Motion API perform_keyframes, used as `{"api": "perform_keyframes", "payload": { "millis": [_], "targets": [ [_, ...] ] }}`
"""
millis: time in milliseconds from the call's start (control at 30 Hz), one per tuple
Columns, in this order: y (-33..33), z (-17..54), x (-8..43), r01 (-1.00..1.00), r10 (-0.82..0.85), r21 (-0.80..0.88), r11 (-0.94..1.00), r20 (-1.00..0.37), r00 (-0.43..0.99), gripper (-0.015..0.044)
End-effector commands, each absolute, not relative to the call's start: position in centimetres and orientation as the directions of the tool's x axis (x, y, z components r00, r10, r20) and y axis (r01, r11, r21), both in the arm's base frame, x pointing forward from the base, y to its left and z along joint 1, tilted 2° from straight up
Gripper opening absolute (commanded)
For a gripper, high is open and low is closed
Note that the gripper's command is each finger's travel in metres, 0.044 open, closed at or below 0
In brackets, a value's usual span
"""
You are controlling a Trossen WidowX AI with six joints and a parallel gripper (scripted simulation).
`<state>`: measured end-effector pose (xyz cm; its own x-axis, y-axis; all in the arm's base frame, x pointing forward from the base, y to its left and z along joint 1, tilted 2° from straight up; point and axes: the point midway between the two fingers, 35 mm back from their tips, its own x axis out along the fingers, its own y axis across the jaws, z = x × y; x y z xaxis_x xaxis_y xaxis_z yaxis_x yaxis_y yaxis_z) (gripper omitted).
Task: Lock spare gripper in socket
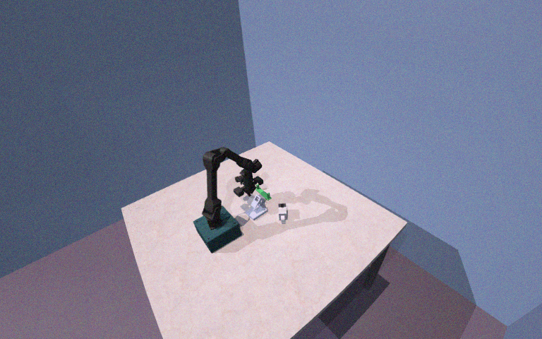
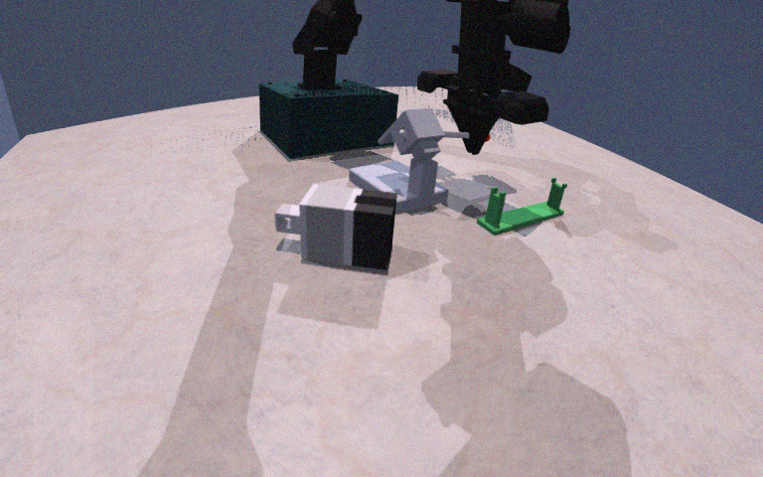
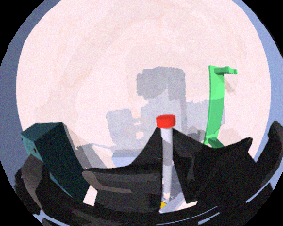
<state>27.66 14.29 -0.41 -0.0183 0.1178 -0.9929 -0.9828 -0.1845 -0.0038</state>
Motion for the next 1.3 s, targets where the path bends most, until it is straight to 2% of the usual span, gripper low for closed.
{"api": "perform_keyframes", "payload": {
  "millis": [0, 1267],
  "targets": [
    [14.6, 0.1, 27.6, -0.981, 0.187, -0.004, -0.194, -0.982, -0.033, 0.0000],
    [16.9, 1.0, 27.1, -0.981, 0.239, -0.004, -0.192, -0.970, -0.043, 0.0000]
  ]
}}
